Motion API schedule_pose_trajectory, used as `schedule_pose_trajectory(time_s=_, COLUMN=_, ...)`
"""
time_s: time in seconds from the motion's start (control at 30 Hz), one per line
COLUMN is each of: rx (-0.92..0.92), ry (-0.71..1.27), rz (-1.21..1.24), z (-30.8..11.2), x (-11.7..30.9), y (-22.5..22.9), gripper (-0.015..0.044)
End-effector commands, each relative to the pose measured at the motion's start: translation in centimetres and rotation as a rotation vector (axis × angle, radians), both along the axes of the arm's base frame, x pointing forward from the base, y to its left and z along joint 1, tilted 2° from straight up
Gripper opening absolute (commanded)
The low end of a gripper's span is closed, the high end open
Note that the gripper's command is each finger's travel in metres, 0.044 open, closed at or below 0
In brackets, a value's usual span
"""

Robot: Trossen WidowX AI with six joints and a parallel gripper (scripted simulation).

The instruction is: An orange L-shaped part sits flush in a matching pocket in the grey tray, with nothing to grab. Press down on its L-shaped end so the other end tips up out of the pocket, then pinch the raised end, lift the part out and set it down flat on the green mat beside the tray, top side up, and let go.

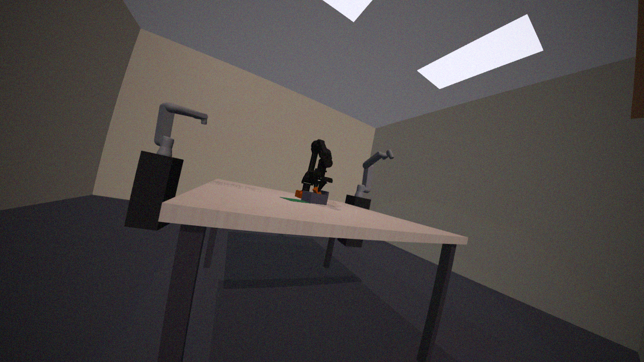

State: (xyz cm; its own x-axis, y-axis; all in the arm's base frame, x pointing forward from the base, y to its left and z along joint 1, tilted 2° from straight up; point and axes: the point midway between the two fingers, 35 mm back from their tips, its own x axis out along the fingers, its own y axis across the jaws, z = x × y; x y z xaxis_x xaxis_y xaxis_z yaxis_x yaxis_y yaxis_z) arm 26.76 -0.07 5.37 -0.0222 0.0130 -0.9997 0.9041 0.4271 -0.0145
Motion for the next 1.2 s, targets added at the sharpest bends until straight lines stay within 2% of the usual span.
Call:
schedule_pose_trajectory(time_s=0.0, rx=0.002, ry=-0.010, rz=-0.003, z=1.0, x=0.2, y=0.0, gripper=0.0000)
schedule_pose_trajectory(time_s=1.17, rx=0.000, ry=-0.007, rz=-0.004, z=6.5, x=0.2, y=-0.1, gripper=0.0000)
